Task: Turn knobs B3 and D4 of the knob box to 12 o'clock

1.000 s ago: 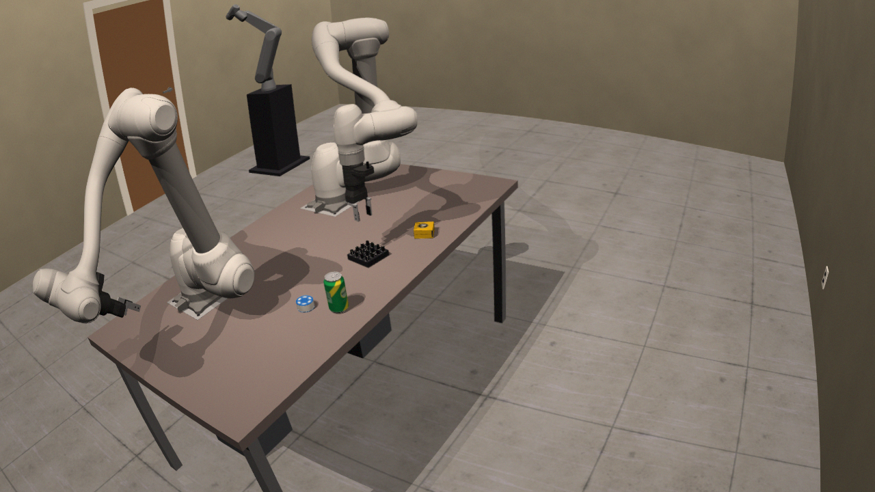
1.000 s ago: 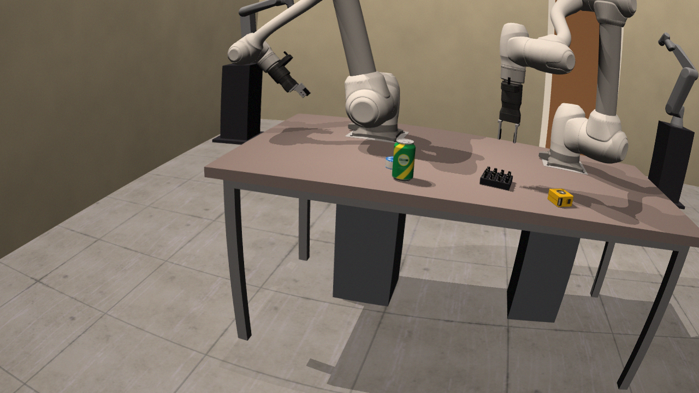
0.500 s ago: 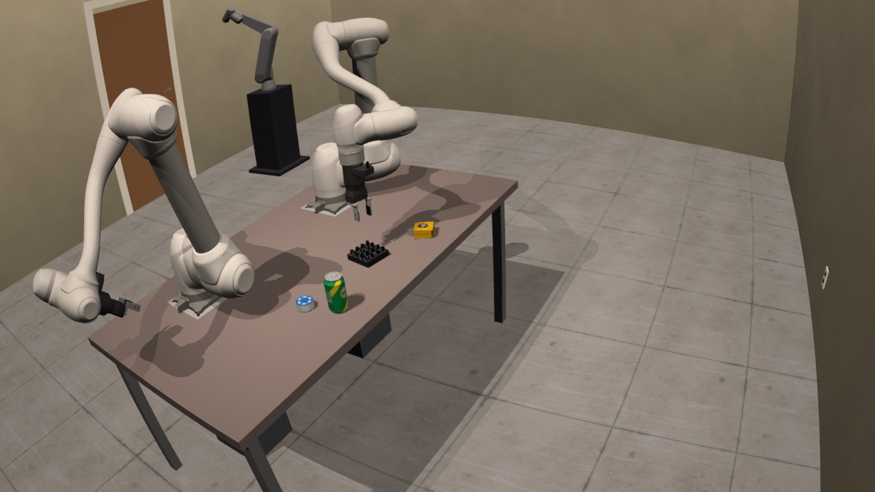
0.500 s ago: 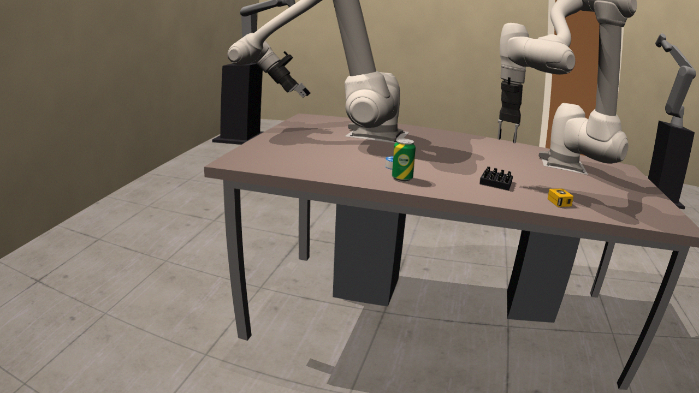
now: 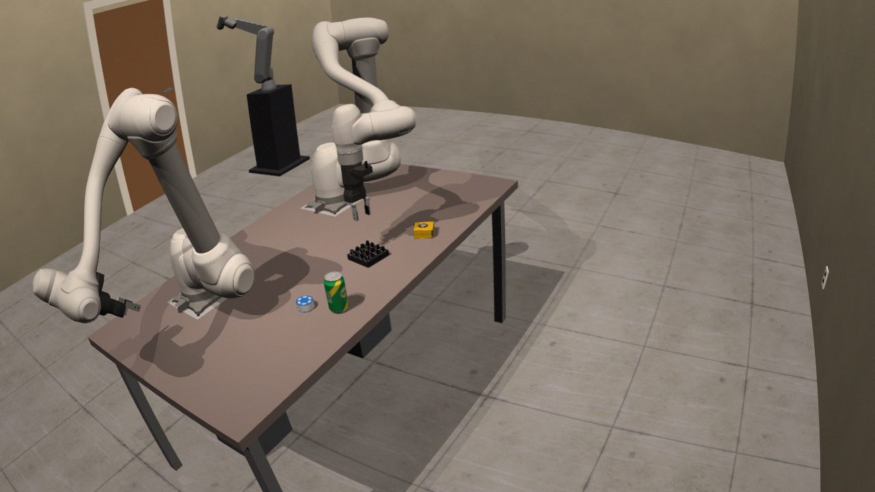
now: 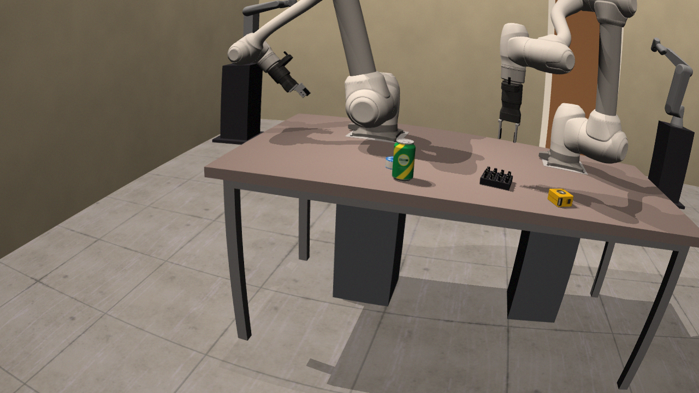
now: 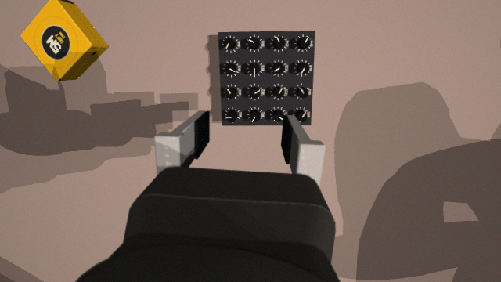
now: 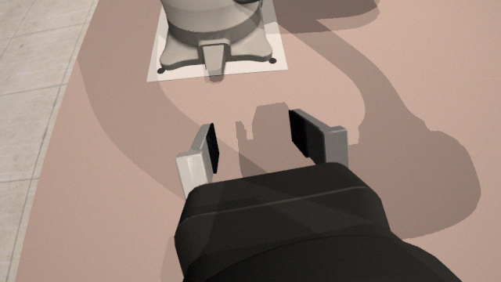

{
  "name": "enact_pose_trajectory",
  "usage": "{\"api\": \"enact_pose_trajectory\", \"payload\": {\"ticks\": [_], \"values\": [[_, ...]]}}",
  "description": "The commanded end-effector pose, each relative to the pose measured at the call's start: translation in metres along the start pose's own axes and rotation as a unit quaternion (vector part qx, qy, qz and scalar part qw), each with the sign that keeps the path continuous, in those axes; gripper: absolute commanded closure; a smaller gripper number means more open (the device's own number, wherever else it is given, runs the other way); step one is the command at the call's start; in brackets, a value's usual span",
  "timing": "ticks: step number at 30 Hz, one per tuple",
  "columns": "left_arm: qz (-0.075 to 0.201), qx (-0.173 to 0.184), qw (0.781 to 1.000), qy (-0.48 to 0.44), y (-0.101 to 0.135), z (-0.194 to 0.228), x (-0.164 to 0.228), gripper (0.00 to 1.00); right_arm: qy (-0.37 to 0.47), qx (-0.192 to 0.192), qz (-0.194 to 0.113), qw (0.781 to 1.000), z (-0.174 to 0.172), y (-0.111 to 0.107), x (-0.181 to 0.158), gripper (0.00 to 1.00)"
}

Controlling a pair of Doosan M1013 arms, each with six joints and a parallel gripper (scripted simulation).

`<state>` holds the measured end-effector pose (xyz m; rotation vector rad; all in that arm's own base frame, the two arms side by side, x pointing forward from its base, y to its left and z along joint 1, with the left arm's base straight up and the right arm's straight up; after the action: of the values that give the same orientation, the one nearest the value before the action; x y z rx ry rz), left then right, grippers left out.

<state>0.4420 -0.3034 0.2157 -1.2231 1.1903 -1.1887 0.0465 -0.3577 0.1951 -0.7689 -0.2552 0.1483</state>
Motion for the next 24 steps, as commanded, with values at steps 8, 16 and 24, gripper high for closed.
{"api": "enact_pose_trajectory", "payload": {"ticks": [8,16,24], "values": [[0.000,0.003,1.000,0.000,0.000,-0.017,-0.002,0.00,-0.002,-0.004,-0.005,1.000,0.000,0.001,0.001,0.00],[0.000,0.002,1.000,0.000,0.000,-0.034,-0.005,0.00,-0.002,-0.004,-0.005,1.000,0.000,0.001,0.001,0.00],[0.000,0.002,1.000,0.000,0.000,-0.043,-0.006,0.00,-0.002,-0.004,-0.005,1.000,0.000,0.001,0.001,0.00]]}}
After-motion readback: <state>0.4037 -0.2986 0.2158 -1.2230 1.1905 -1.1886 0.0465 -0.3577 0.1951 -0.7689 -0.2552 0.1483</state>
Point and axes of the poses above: on each arm, the point where the finger pads meet when closed, its own y axis out along the fingers, its own x axis across the jaws, z = x × y, the point moved 5 cm from there along -y, back along the fingers, and after that the axes turned 12 degrees about -y, right-handed, at the moved point
